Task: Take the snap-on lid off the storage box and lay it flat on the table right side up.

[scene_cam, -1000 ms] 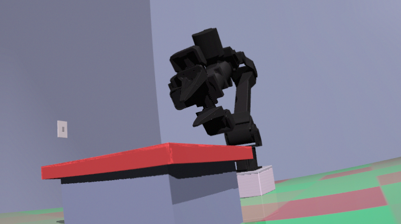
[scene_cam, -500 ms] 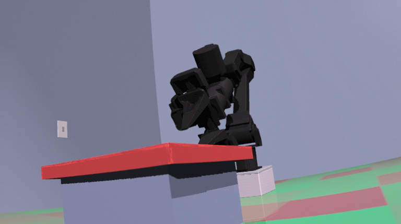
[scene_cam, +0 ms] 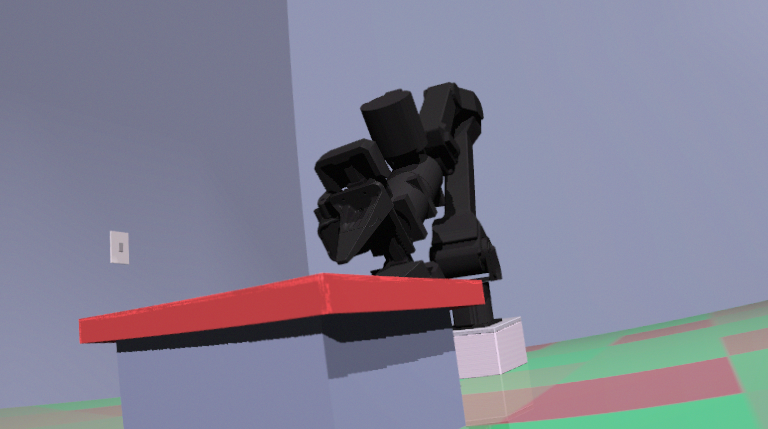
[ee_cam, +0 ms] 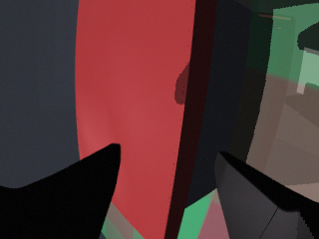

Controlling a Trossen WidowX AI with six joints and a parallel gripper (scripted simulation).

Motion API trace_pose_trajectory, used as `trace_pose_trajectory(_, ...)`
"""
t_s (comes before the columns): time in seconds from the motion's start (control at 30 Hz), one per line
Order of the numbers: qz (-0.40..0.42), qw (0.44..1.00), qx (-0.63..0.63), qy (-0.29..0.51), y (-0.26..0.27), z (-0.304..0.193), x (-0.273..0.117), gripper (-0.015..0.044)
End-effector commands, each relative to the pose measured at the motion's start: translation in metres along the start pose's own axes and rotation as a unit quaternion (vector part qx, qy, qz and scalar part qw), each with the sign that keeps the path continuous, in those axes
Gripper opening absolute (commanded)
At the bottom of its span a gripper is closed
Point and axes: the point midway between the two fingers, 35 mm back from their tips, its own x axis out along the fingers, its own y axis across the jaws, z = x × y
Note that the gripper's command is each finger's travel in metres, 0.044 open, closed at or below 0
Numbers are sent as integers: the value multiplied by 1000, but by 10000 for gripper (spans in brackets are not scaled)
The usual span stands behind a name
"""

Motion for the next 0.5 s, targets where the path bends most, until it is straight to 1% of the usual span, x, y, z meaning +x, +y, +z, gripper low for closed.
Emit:
trace_pose_trajectory(0.0,1,1000,-1,2,0,-1,7,235)
trace_pose_trajectory(0.47,2,1000,-1,2,-1,0,29,235)
